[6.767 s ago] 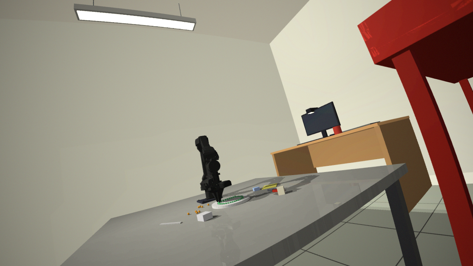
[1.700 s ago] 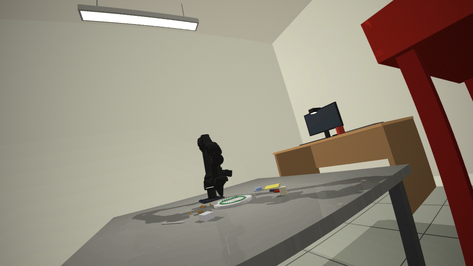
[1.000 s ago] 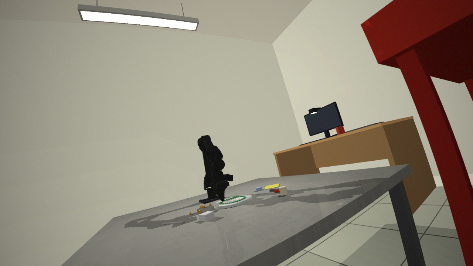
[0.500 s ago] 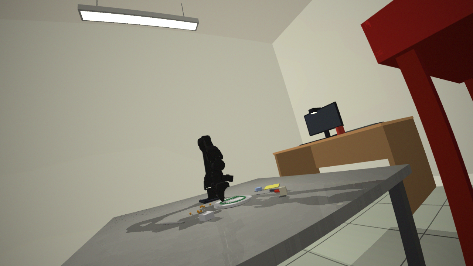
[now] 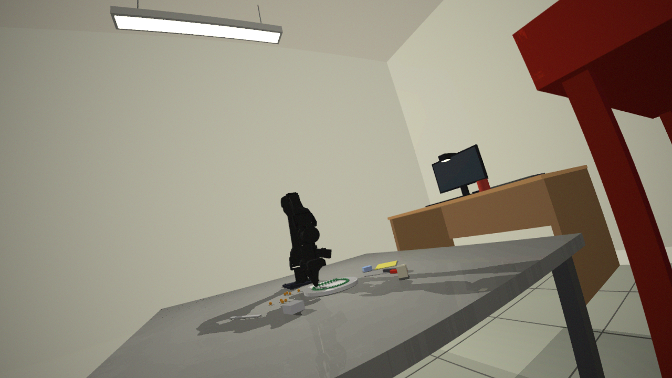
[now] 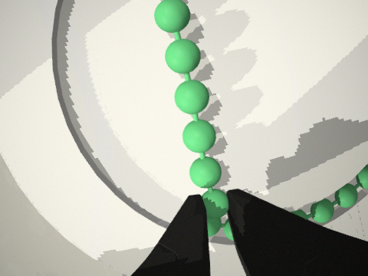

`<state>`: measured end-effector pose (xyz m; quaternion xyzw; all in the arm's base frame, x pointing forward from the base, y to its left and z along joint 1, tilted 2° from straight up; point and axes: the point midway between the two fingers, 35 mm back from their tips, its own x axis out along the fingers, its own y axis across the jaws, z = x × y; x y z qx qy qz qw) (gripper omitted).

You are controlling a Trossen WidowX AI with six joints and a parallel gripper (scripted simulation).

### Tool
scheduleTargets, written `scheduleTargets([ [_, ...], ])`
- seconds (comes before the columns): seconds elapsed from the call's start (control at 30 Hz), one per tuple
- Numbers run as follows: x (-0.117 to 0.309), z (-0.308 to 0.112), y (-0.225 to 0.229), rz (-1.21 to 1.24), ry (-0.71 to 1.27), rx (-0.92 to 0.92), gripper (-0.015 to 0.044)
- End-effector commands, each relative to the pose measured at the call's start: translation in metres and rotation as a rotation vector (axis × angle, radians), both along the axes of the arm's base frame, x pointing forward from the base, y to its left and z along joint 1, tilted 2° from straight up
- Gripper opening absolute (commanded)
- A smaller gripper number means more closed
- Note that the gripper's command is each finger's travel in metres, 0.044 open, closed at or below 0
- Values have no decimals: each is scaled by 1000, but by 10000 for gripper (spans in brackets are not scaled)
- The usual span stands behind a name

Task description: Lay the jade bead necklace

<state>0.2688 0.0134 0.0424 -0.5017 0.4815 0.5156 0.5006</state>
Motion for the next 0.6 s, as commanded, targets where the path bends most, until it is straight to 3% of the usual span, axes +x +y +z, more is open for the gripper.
scheduleTargets([
  [0.0,0,0,0,0,0,0,0],
  [0.57,-1,6,0,4,4,3,0],
])
